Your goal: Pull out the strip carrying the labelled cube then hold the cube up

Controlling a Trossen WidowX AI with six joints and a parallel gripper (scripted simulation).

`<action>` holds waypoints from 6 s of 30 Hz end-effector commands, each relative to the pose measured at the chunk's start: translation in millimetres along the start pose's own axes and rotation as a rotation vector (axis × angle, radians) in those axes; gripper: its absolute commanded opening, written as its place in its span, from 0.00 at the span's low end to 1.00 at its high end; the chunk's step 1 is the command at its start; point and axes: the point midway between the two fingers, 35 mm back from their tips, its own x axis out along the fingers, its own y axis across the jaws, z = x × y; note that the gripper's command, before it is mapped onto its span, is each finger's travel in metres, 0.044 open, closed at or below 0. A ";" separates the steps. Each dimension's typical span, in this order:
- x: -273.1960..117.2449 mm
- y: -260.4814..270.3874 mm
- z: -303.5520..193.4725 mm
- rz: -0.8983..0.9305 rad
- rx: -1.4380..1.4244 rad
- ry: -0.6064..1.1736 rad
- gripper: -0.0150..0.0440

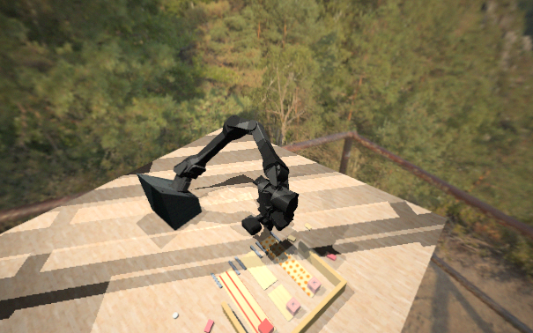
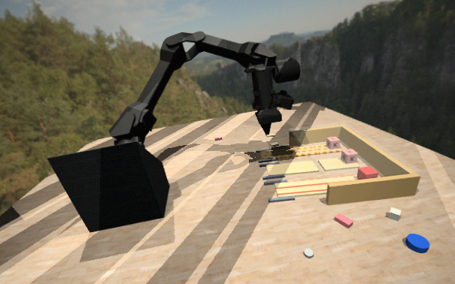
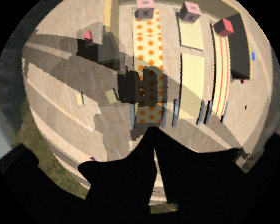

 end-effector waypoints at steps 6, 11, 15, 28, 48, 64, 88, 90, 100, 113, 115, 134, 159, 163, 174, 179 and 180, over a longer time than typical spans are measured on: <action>7.0 -4.1 3.7 -0.012 0.011 0.027 0.25; 15.3 -4.1 4.1 -0.013 0.011 0.027 0.25; 21.9 -3.9 4.4 -0.013 0.011 0.027 0.25; 43.3 -3.1 4.1 -0.012 0.011 0.027 0.25; 73.2 -1.4 0.2 -0.009 0.011 0.027 0.25; 73.2 -1.4 0.2 -0.009 0.011 0.027 0.25; 74.9 -1.4 0.1 -0.009 0.011 0.027 0.25; 75.1 -1.4 0.1 -0.009 0.011 0.027 0.25; 76.1 -1.3 0.2 -0.009 0.011 0.027 0.25; 77.4 -1.1 0.8 -0.009 0.011 0.027 0.25; 77.6 -1.0 1.0 -0.009 0.011 0.027 0.25; 79.5 0.0 4.0 -0.009 0.011 0.027 0.25; 79.8 1.2 -32.2 -0.009 0.012 0.029 0.25; 79.8 1.2 -38.0 -0.009 0.013 0.029 0.25; 79.6 1.1 -53.8 -0.009 0.013 0.030 0.25; 79.4 1.0 -61.7 -0.009 0.014 0.030 0.25; 79.4 1.0 -63.3 -0.009 0.014 0.030 0.25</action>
